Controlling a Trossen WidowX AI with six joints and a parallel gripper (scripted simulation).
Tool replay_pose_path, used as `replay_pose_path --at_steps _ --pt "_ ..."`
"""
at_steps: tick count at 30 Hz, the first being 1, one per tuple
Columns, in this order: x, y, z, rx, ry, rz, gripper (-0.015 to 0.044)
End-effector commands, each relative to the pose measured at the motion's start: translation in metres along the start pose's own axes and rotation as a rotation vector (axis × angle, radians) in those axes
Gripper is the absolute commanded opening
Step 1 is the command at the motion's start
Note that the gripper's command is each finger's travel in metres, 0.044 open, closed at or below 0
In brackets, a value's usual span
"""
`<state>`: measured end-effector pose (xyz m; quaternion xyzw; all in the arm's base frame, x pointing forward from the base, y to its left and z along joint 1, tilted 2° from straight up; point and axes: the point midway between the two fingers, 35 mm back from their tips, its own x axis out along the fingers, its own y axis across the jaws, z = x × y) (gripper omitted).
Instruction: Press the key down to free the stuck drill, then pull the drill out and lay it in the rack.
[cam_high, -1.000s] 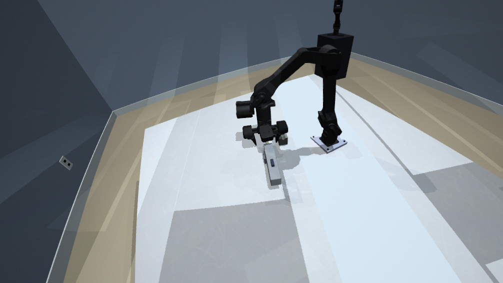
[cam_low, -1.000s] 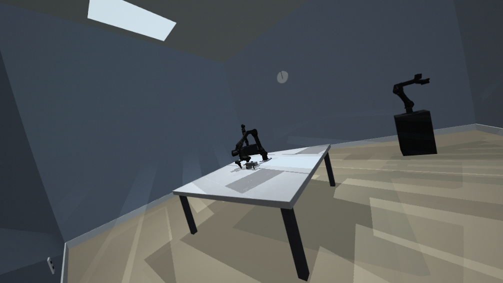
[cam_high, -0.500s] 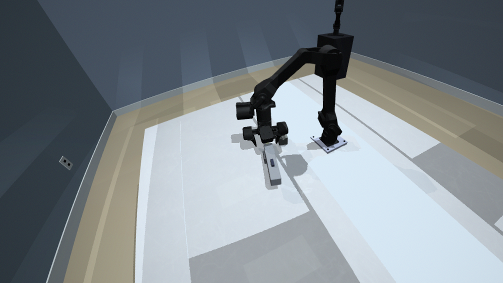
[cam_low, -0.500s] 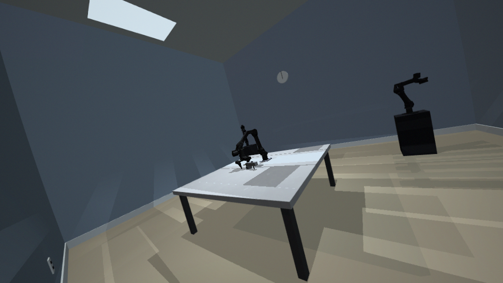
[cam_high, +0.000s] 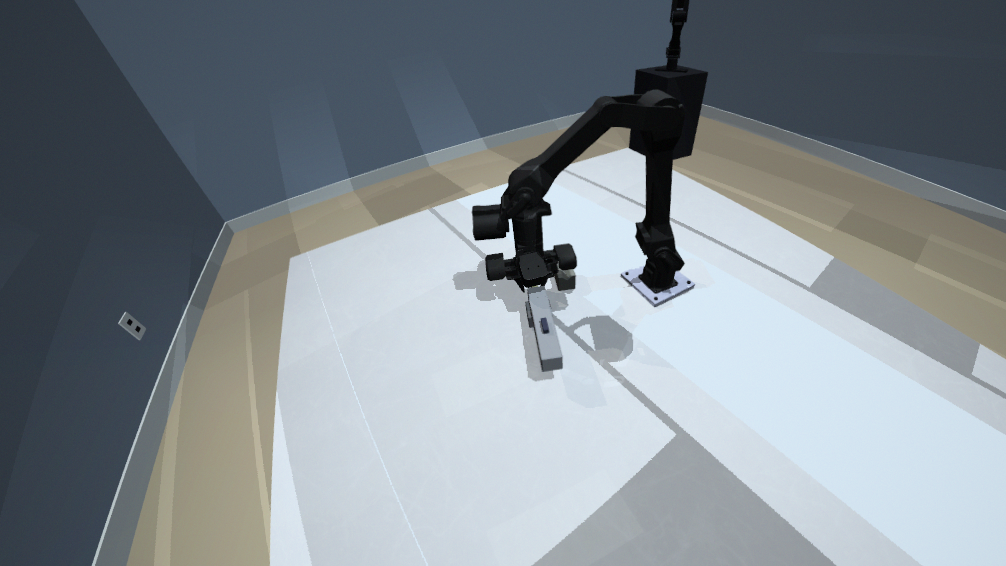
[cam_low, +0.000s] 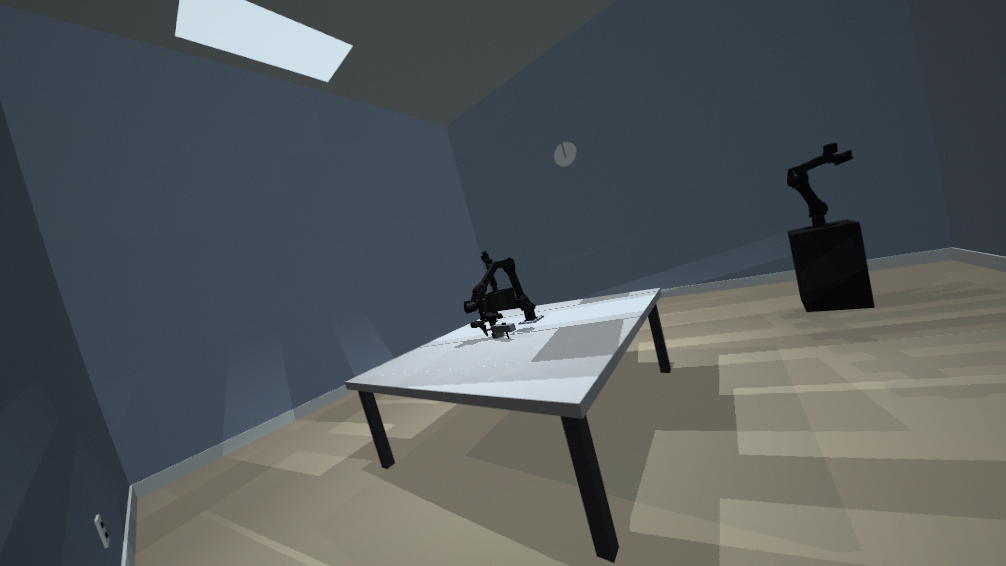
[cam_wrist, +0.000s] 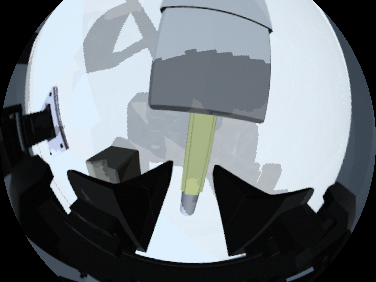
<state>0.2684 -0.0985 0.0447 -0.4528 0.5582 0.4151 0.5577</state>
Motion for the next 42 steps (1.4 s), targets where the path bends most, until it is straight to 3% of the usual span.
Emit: replay_pose_path --at_steps 1,3,10,42 --pt "0.000 0.000 0.000 0.000 0.000 0.000 0.0099" --pt "0.000 0.000 0.000 0.000 0.000 0.000 0.0046" --pt "0.000 0.000 0.000 0.000 0.000 0.000 0.0000" --pt "-0.001 0.001 -0.029 0.003 0.000 0.006 0.0000"
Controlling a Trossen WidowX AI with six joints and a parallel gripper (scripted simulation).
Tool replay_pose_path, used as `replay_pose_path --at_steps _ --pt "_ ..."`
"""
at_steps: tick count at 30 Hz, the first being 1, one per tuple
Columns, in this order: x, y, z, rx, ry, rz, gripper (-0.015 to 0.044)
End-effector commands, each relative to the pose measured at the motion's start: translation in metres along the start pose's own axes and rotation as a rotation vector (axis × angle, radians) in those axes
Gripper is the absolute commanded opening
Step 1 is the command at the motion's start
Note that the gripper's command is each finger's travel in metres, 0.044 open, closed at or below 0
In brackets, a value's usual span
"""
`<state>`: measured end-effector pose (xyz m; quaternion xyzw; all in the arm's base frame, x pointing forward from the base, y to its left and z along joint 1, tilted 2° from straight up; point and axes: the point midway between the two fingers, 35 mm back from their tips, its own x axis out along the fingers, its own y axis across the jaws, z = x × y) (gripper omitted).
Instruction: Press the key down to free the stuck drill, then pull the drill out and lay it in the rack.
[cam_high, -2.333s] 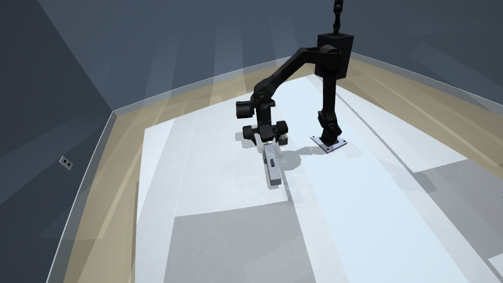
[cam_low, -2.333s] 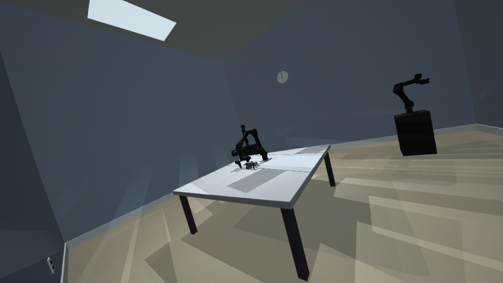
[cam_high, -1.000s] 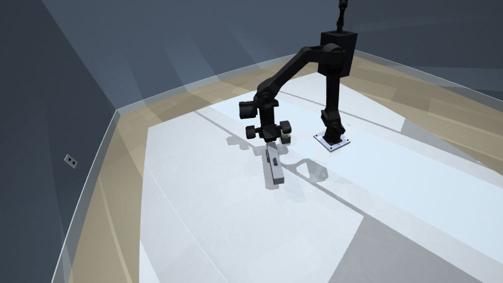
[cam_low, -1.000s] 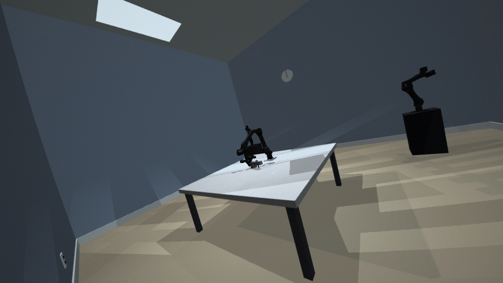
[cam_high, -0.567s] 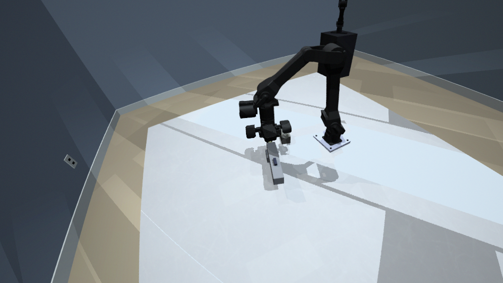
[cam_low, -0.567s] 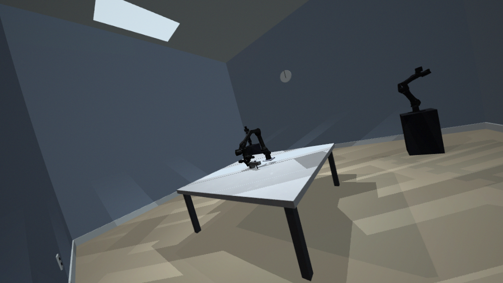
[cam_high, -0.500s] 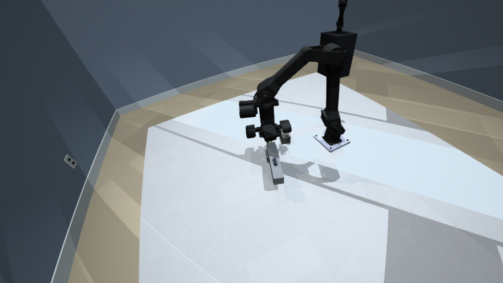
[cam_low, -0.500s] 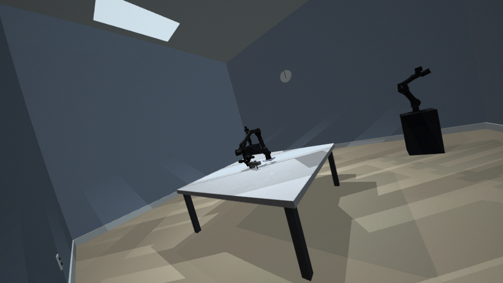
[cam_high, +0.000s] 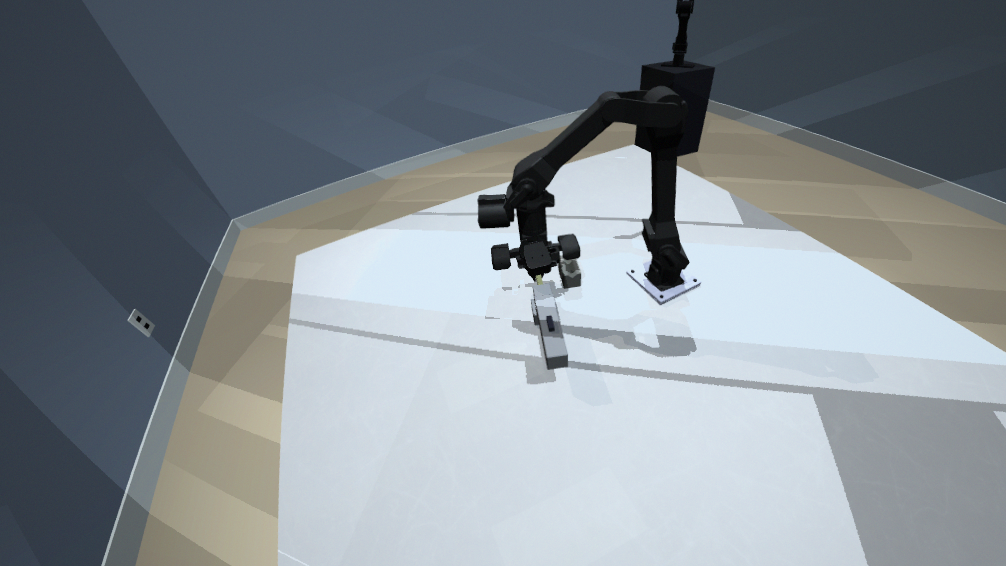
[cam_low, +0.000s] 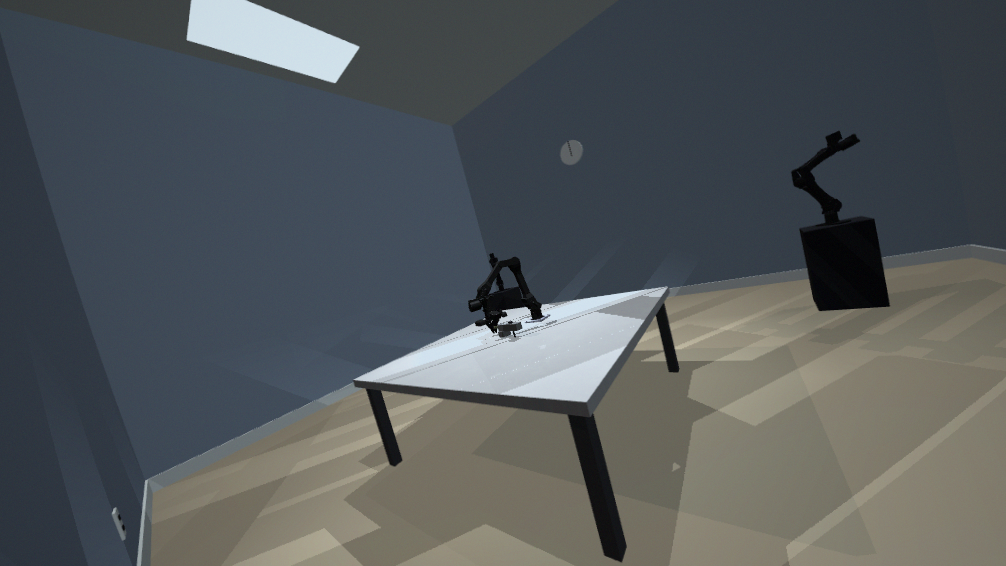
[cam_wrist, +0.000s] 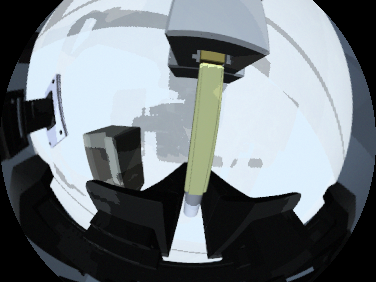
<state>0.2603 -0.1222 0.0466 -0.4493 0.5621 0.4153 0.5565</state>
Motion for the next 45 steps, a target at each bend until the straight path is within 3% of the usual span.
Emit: replay_pose_path --at_steps 1,26,45 --pt "0.000 -0.001 -0.005 -0.003 -0.003 -0.003 0.0000" --pt "0.003 -0.002 -0.045 -0.003 0.000 -0.003 0.0000" --pt "-0.010 0.001 -0.045 -0.003 0.000 -0.002 0.0000"
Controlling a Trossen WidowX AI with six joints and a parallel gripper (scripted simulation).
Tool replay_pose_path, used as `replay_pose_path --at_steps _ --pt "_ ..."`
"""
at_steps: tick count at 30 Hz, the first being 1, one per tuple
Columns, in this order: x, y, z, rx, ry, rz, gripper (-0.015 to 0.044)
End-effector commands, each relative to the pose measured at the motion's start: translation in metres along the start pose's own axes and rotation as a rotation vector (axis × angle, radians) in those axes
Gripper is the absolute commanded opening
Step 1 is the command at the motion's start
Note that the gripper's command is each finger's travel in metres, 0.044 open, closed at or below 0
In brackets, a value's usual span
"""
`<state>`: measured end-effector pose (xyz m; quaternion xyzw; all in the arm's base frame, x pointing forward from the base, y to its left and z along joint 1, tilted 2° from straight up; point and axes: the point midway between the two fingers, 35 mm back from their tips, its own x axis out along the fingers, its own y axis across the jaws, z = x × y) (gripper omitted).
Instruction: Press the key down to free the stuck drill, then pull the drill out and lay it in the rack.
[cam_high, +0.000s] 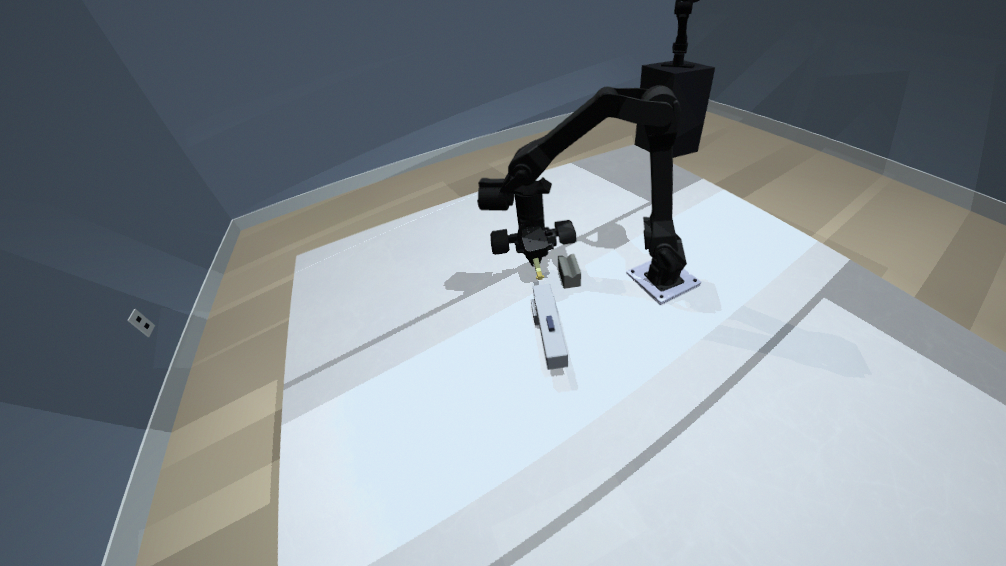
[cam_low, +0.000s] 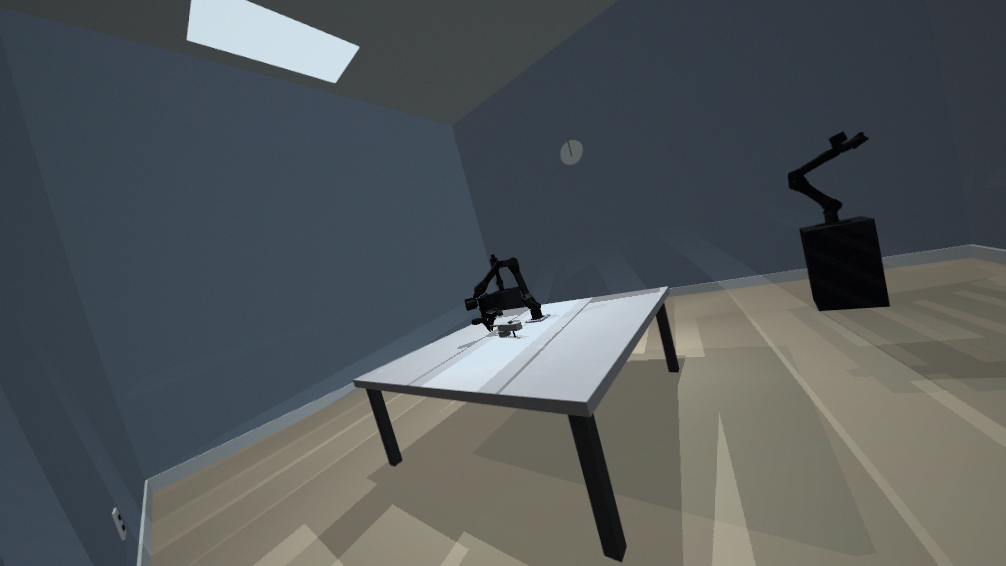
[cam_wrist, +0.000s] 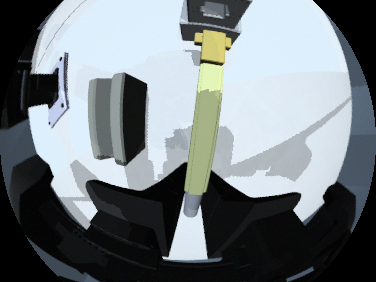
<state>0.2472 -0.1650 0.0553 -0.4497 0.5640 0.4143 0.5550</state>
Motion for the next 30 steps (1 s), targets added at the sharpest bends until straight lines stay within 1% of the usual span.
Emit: replay_pose_path --at_steps 1,30 --pt "-0.003 0.000 0.000 -0.004 -0.005 -0.004 0.0000" --pt "-0.020 0.002 0.000 -0.004 -0.005 -0.004 0.0000"
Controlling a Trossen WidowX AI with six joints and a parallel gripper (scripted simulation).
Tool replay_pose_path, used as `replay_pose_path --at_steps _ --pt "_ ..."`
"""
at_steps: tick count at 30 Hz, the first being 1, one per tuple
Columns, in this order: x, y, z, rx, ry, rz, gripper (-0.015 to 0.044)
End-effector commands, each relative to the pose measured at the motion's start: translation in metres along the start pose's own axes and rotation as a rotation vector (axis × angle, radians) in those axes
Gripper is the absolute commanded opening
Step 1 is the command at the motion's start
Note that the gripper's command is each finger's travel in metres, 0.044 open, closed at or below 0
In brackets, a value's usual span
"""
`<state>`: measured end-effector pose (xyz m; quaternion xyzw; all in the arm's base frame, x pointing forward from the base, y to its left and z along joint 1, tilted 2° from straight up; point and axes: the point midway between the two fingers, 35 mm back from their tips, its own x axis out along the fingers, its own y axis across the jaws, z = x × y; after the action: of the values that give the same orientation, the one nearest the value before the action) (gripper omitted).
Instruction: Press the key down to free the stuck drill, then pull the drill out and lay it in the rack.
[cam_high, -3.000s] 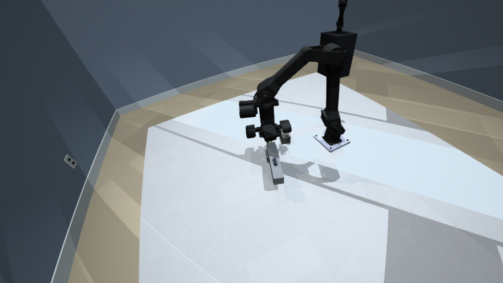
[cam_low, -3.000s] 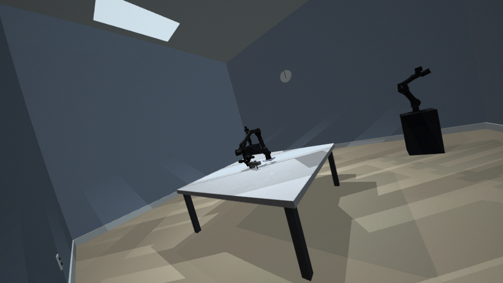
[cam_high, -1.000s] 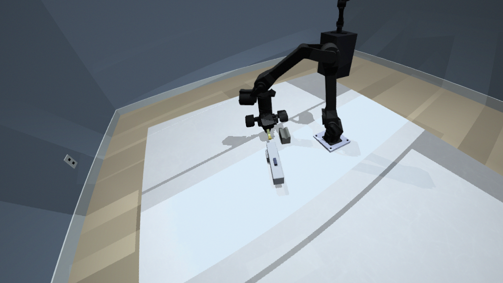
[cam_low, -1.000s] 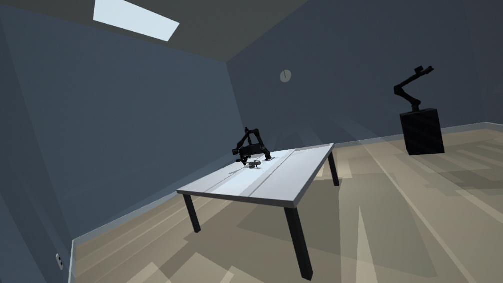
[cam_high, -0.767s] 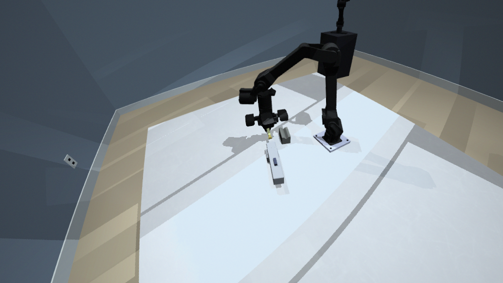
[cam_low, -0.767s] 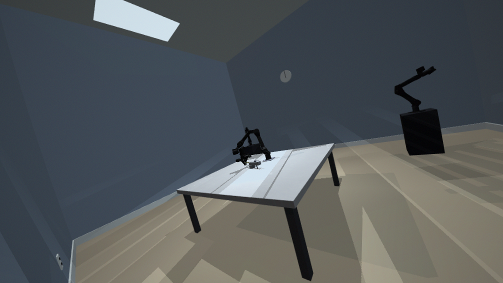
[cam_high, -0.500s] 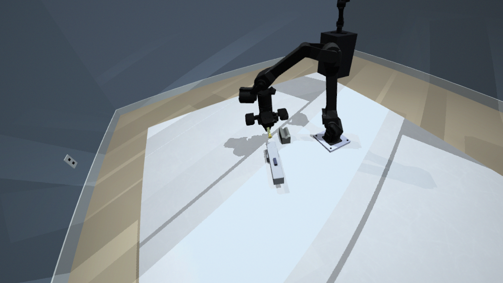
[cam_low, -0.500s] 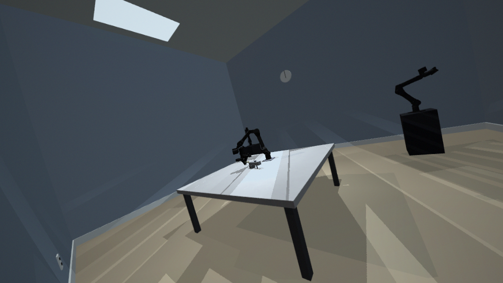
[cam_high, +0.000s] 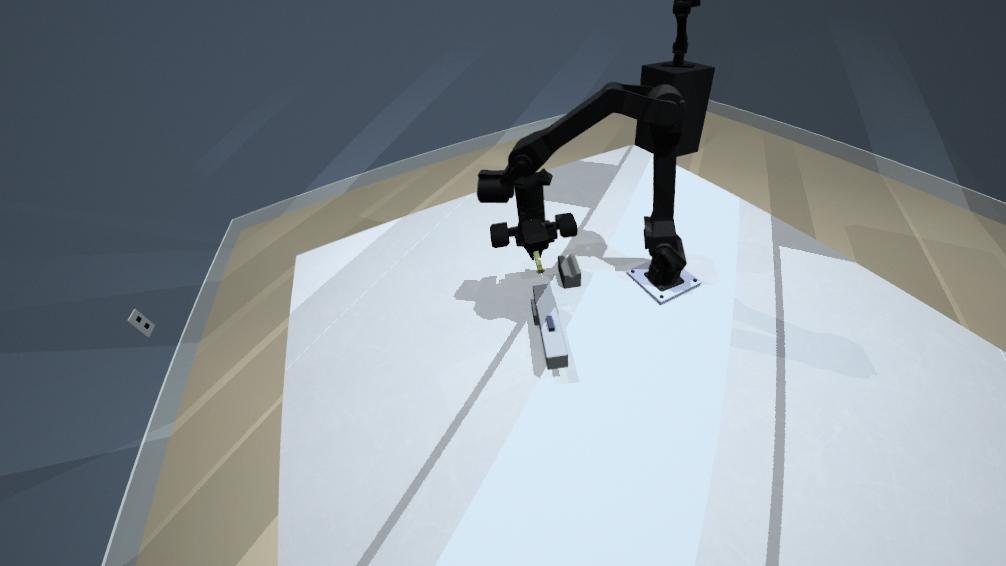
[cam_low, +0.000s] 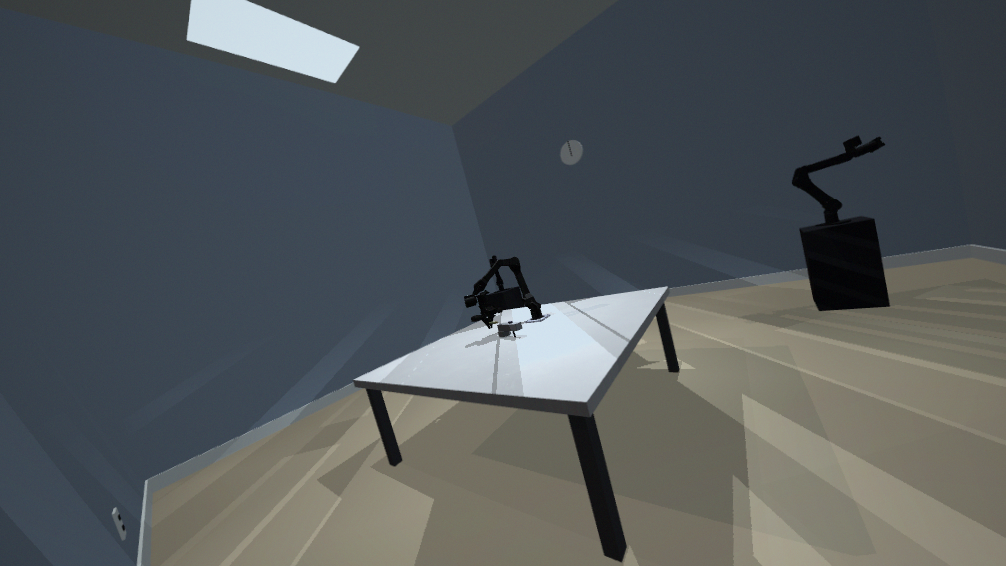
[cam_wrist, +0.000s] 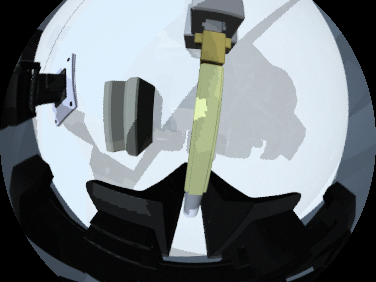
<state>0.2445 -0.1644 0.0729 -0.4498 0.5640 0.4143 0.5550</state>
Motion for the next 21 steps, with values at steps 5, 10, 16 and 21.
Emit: replay_pose_path --at_steps 5,10,16,21 --pt "-0.006 0.000 0.001 -0.004 -0.005 -0.004 0.0000" --pt "-0.008 0.000 0.001 -0.004 -0.005 -0.004 0.0000" --pt "-0.012 -0.001 0.001 -0.004 -0.005 -0.004 0.0000" --pt "-0.014 -0.001 0.002 -0.004 -0.005 -0.004 0.0000"
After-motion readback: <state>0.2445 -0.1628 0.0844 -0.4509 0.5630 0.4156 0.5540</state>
